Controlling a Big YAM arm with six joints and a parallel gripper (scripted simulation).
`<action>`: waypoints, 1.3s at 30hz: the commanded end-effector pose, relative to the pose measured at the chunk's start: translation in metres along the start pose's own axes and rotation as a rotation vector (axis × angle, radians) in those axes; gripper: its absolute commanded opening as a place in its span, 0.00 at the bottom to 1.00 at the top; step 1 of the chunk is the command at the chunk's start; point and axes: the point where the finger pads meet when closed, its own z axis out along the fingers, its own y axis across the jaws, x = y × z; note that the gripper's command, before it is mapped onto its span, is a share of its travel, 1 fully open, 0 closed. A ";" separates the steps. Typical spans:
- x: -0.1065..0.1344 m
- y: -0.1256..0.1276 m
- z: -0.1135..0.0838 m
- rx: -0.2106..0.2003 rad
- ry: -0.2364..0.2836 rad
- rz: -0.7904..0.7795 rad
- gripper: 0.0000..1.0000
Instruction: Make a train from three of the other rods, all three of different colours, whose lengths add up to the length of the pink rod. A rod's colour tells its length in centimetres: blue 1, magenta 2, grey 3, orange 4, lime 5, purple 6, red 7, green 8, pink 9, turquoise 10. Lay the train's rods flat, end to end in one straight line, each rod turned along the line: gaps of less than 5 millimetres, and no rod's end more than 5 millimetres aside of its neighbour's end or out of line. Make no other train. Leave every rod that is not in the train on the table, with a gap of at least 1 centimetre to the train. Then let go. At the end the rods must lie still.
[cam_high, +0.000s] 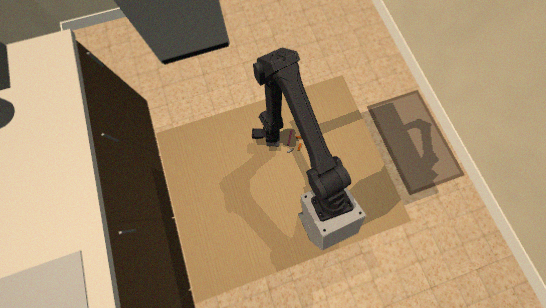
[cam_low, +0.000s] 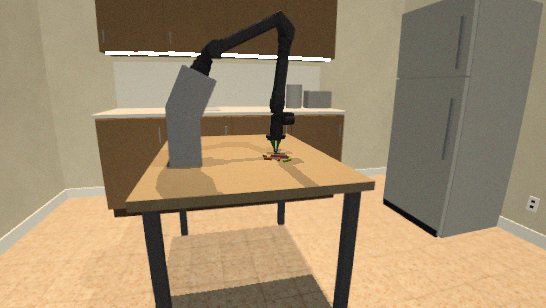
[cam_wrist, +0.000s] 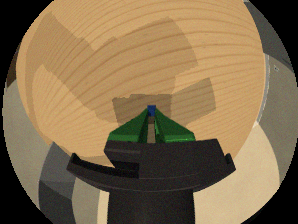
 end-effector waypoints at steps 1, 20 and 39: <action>-0.007 -0.006 -0.003 0.020 -0.018 -0.005 0.04; -0.010 -0.004 -0.069 0.012 -0.015 -0.001 0.04; -0.011 -0.006 -0.106 0.017 -0.017 -0.001 0.04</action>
